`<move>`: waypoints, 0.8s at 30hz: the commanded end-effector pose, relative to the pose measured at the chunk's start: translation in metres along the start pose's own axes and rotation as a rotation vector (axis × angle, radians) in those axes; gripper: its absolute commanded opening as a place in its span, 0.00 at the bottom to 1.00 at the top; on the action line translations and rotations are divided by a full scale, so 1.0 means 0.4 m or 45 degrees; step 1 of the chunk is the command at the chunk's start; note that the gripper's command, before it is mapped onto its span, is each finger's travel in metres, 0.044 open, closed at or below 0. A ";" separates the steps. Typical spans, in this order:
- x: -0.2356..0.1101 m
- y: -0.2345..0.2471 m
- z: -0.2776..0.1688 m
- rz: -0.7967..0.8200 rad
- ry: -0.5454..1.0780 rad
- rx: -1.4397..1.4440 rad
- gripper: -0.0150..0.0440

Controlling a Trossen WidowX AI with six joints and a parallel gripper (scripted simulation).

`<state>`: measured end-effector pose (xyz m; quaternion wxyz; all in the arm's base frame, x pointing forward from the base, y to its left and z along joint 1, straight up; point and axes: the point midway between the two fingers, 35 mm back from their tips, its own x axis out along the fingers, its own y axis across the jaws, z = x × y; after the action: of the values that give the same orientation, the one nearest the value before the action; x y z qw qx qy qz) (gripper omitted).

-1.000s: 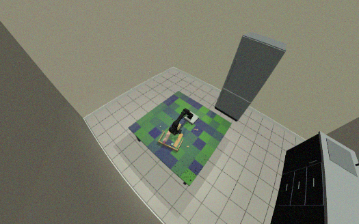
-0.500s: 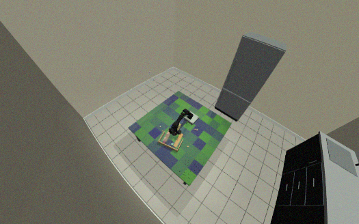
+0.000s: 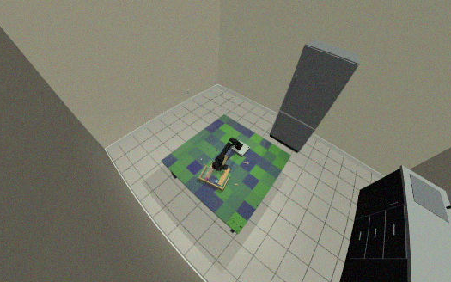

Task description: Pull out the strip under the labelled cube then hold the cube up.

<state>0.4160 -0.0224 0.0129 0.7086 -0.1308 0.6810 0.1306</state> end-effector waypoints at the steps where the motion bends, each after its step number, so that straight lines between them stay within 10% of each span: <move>1: -0.001 0.000 0.000 0.000 -0.001 0.000 0.50; 11: -0.006 0.002 -0.005 0.000 0.000 0.000 0.25; 24: -0.093 0.052 -0.113 0.001 0.009 0.003 0.25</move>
<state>0.3768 -0.0201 0.0438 0.7091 -0.1309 0.6805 0.1305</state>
